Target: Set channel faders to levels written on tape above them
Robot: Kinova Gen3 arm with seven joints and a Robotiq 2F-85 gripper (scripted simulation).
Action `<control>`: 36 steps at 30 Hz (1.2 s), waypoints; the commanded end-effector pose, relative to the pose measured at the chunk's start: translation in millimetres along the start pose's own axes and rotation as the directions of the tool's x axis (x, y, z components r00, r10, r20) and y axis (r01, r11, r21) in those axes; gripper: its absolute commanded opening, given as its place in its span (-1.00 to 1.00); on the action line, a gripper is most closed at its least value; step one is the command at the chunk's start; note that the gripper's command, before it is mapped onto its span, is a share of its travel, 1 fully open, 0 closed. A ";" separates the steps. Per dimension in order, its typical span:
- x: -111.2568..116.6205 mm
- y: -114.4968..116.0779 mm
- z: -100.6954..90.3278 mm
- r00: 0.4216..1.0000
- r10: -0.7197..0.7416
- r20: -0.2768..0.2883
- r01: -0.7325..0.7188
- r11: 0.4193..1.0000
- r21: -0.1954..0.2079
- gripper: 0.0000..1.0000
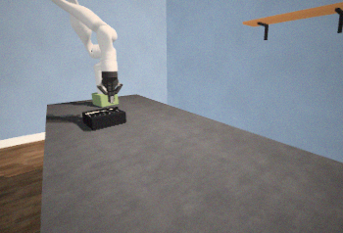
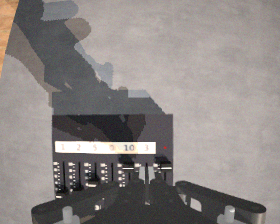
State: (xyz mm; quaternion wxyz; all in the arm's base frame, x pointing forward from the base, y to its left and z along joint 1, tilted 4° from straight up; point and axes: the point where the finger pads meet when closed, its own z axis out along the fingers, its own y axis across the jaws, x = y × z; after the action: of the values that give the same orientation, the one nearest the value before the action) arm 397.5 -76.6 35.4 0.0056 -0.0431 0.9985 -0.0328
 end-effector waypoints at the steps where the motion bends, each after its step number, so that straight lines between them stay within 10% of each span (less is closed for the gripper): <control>1: -0.2 0.7 0.8 1.000 -0.001 0.000 0.001 1.000 -0.001 -1.00; 36: -0.2 0.8 17.8 1.000 -0.001 0.000 0.001 1.000 -0.001 -1.00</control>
State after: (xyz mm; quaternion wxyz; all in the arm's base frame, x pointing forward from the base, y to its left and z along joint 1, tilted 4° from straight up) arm 397.5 -77.2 17.4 0.0052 -0.0435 0.9985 -0.0324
